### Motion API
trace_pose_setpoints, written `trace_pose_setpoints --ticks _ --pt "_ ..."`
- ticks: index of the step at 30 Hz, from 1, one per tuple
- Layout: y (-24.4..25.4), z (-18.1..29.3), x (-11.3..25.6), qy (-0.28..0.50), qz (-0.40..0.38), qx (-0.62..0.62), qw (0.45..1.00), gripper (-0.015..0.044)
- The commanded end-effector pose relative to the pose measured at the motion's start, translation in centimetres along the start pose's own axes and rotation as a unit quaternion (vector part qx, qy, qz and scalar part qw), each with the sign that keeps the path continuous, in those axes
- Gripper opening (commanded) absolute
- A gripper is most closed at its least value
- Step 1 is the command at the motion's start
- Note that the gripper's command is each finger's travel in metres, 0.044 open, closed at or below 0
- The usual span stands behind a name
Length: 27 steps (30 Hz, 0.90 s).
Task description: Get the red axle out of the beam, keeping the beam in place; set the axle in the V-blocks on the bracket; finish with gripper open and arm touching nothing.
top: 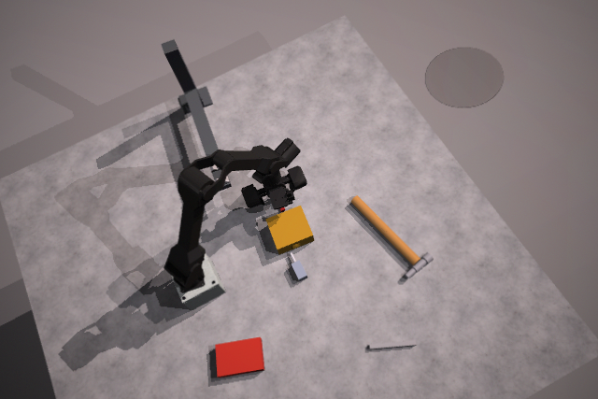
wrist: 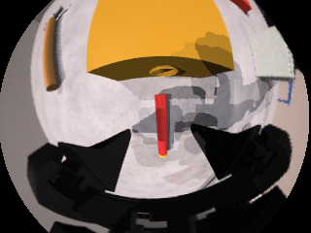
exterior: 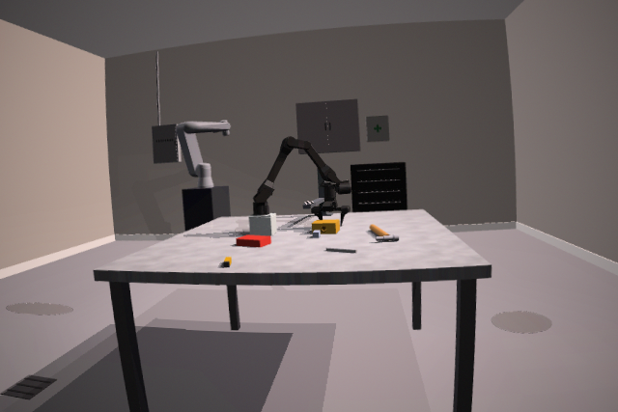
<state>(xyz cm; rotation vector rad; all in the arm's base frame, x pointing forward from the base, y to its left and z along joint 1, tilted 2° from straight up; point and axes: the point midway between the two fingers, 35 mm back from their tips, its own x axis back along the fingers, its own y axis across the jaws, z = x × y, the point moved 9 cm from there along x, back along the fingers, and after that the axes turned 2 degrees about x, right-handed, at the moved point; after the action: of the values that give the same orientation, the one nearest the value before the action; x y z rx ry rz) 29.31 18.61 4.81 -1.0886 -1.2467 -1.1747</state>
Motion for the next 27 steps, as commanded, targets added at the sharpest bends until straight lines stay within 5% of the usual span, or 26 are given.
trace_pose_setpoints --ticks 1,3,18,27 --pt "-0.05 -0.02 -0.16 -0.001 0.001 0.001 1.000 0.0440" --pt "-0.05 -0.02 -0.16 -0.001 0.001 0.001 1.000 0.0440" --pt "-0.01 0.00 -0.01 0.000 0.000 0.000 1.000 0.0046" --pt "0.02 0.01 0.11 0.000 0.000 0.000 1.000 0.0000"
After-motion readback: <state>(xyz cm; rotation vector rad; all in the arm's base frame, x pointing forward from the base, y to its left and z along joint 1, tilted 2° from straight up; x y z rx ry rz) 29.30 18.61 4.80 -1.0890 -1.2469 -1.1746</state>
